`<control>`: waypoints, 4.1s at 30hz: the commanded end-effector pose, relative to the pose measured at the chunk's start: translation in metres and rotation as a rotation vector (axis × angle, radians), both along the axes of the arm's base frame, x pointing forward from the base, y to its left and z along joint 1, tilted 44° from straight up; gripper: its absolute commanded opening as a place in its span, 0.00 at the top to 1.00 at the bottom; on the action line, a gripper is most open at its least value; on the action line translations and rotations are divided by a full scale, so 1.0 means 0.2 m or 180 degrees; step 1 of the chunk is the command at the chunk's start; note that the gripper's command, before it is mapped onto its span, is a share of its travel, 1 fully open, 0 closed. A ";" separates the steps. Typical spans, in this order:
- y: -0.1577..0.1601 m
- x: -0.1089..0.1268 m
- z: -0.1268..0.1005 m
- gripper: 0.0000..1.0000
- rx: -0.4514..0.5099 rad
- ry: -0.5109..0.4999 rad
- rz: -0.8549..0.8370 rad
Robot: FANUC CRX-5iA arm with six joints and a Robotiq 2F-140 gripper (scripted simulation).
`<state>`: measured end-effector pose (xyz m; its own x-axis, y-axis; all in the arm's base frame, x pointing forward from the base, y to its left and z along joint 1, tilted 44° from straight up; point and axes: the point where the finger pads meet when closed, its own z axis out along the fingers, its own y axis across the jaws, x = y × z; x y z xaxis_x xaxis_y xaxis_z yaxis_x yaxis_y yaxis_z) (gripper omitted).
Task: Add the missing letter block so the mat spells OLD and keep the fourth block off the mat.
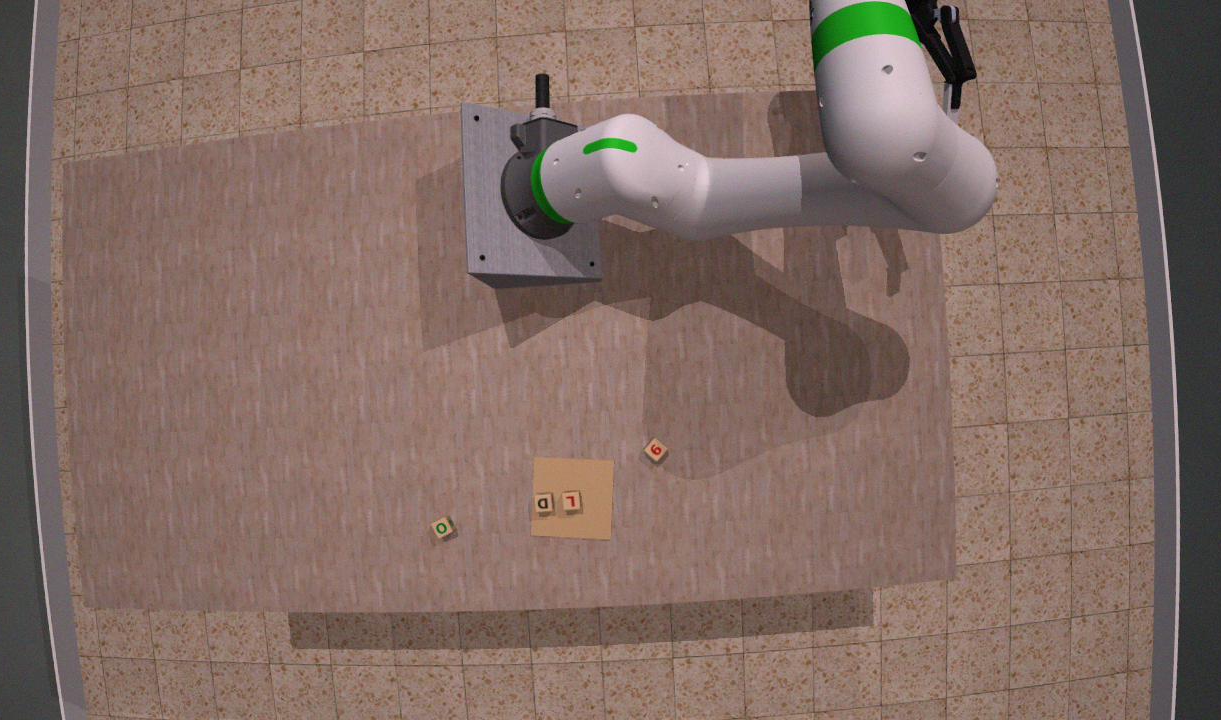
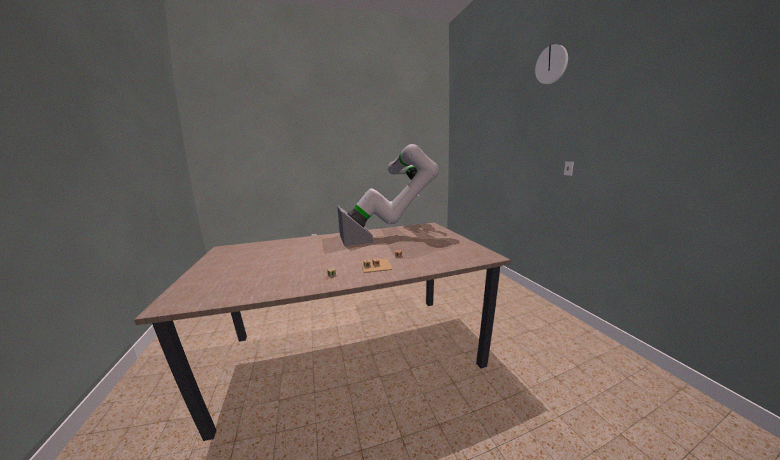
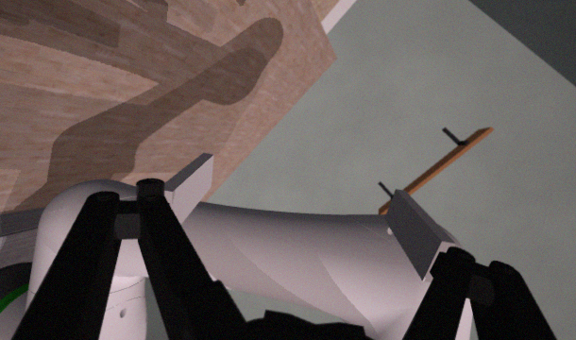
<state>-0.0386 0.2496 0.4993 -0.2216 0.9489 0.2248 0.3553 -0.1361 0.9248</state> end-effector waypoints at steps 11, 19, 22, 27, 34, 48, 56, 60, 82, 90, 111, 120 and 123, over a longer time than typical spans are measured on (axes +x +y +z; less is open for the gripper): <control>0.00 0.00 0.00 0.00 0.0001 0.0001 0.0001; 0.00 0.00 0.00 0.00 0.0001 0.0001 0.0000; 0.00 0.00 0.00 0.00 -0.0004 0.0004 -0.0007; 0.01 0.02 -0.01 0.00 -0.0038 0.0023 -0.0058; 0.03 0.06 -0.05 0.00 -0.0120 0.0073 -0.0182; 0.14 0.39 -0.27 0.00 -0.0588 0.0541 -0.1025; 0.16 0.56 -0.38 0.00 -0.0743 0.0839 -0.1424; 0.16 0.65 -0.43 0.00 -0.0802 0.1011 -0.1629; 0.05 1.28 -0.78 0.00 -0.0723 0.2271 -0.2830; -0.04 1.52 -0.88 0.00 -0.0481 0.2722 -0.3193; -0.39 2.08 -1.05 0.00 0.0467 0.3547 -0.3867; -0.71 2.37 -1.11 0.00 0.1174 0.3801 -0.4150; -0.80 2.44 -1.12 0.00 0.1365 0.3837 -0.4213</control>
<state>0.4260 0.1150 0.2802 0.9643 0.2486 -0.0915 0.2609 -0.9513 0.1641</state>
